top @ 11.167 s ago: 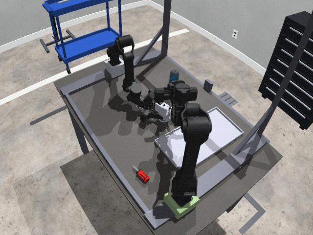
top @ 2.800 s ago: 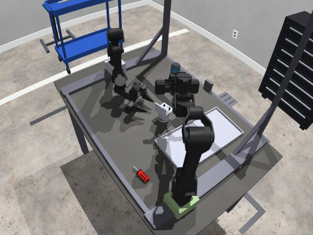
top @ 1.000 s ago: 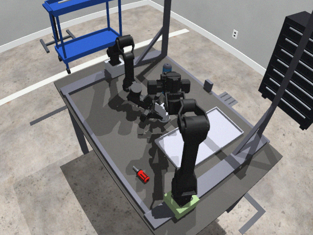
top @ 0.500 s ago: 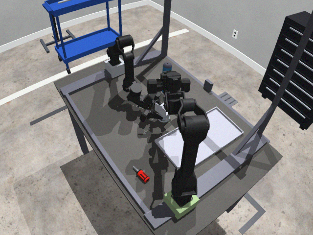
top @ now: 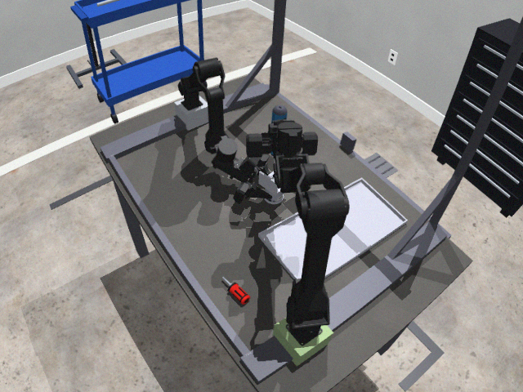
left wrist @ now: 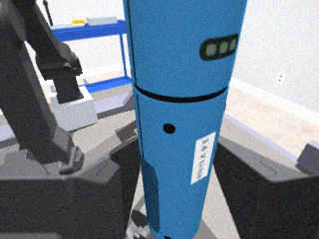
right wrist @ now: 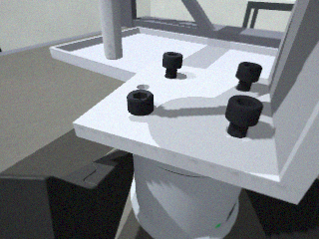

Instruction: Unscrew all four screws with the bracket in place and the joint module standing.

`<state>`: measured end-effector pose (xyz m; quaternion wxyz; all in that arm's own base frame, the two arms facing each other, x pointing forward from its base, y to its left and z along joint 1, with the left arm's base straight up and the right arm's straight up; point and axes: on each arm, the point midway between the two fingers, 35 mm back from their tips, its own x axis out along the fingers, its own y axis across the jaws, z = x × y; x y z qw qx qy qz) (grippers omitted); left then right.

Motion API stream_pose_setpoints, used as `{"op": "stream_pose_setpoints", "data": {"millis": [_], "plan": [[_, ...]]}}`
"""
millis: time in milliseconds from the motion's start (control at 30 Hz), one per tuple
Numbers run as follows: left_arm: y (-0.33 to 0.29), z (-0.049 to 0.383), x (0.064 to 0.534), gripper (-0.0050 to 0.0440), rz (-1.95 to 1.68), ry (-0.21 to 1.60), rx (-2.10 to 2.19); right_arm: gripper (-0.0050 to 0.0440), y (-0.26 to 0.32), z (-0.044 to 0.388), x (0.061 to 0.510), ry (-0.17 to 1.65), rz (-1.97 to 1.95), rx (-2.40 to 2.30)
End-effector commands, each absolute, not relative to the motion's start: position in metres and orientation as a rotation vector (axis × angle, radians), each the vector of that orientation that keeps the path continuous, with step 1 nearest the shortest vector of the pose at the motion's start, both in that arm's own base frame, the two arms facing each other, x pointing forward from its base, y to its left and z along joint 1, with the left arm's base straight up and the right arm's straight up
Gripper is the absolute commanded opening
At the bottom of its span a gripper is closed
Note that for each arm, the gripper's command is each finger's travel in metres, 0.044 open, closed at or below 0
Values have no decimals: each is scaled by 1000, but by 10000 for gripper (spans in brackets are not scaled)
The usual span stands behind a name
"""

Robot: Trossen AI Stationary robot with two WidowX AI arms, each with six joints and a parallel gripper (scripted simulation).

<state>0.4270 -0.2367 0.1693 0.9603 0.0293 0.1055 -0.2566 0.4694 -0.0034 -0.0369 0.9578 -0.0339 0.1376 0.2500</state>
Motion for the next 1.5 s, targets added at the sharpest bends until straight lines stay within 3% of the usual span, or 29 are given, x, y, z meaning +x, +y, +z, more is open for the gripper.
{"op": "stream_pose_setpoints", "data": {"millis": [0, 633, 1467], "plan": [[-238, 199, 424, 162, -533, 143, 46, 241, -4, -24, 474, 249, 507, -83], [-236, 203, 426, 162, -541, 177, 52, 241, -4, -24, 474, 249, 507, -83], [-238, 166, 423, 162, -543, 196, 57, 241, -4, -24, 474, 249, 507, -83]]}}
